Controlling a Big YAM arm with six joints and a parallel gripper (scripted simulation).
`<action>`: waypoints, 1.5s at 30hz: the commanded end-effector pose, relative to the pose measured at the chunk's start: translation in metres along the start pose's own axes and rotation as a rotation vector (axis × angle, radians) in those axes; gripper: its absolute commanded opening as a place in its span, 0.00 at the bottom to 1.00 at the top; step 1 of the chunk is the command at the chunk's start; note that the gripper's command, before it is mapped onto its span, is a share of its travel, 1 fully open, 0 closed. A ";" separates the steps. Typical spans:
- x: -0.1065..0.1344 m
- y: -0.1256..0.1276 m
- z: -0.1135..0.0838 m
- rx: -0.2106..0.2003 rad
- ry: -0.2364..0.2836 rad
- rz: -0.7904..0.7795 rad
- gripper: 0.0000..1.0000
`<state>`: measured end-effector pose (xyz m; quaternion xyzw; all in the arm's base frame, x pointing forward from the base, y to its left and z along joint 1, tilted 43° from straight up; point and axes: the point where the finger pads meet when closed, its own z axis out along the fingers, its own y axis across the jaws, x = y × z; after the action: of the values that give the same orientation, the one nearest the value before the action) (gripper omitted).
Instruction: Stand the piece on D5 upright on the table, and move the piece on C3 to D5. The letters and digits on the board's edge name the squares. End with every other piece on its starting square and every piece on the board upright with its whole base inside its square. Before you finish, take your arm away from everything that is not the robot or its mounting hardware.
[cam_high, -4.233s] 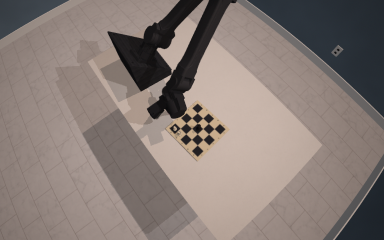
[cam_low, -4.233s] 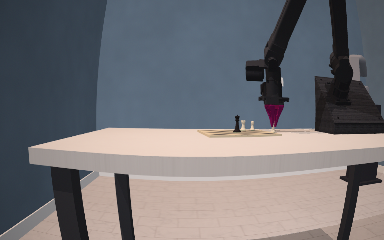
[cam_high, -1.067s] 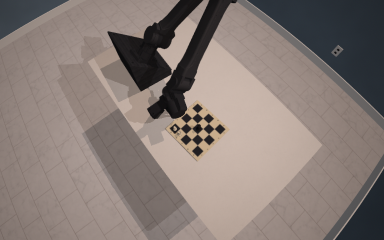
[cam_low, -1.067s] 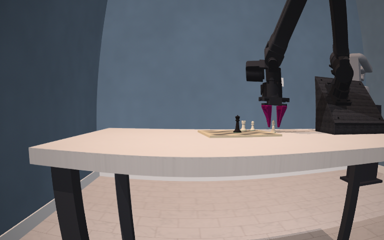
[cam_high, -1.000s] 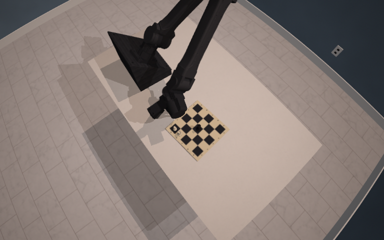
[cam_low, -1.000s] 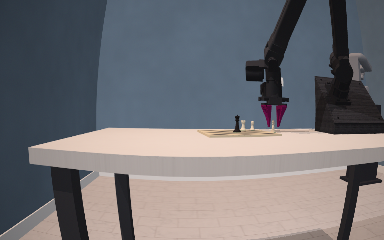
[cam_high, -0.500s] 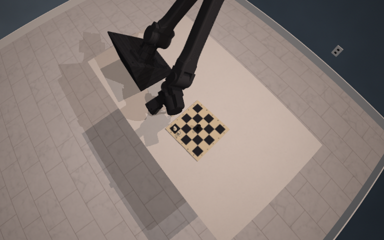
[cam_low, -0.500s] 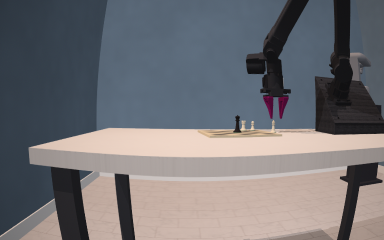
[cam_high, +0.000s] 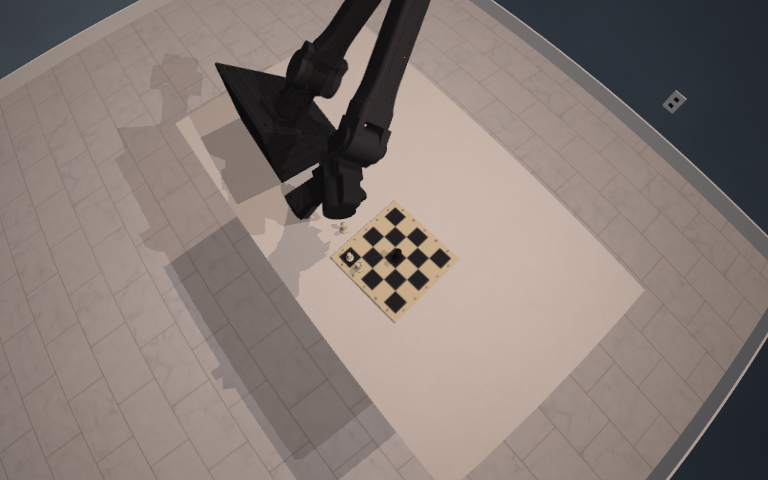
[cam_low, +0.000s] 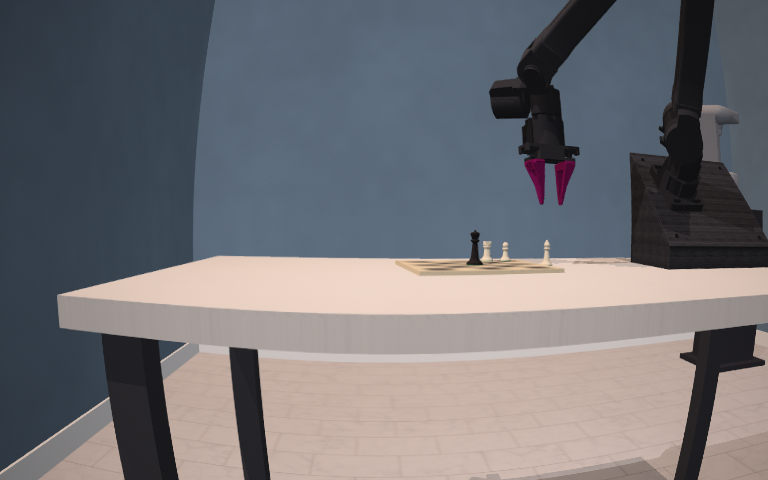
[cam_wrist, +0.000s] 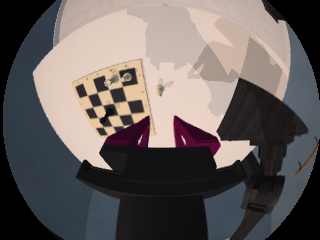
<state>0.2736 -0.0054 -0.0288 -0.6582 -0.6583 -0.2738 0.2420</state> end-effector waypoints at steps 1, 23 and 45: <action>-0.006 0.024 -0.022 -0.051 -0.030 -0.046 0.36; -0.007 0.024 -0.018 -0.044 -0.027 -0.045 1.00; -0.007 0.024 -0.018 -0.044 -0.027 -0.045 1.00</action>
<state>0.2731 -0.0067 -0.0275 -0.6535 -0.6627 -0.2759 0.2402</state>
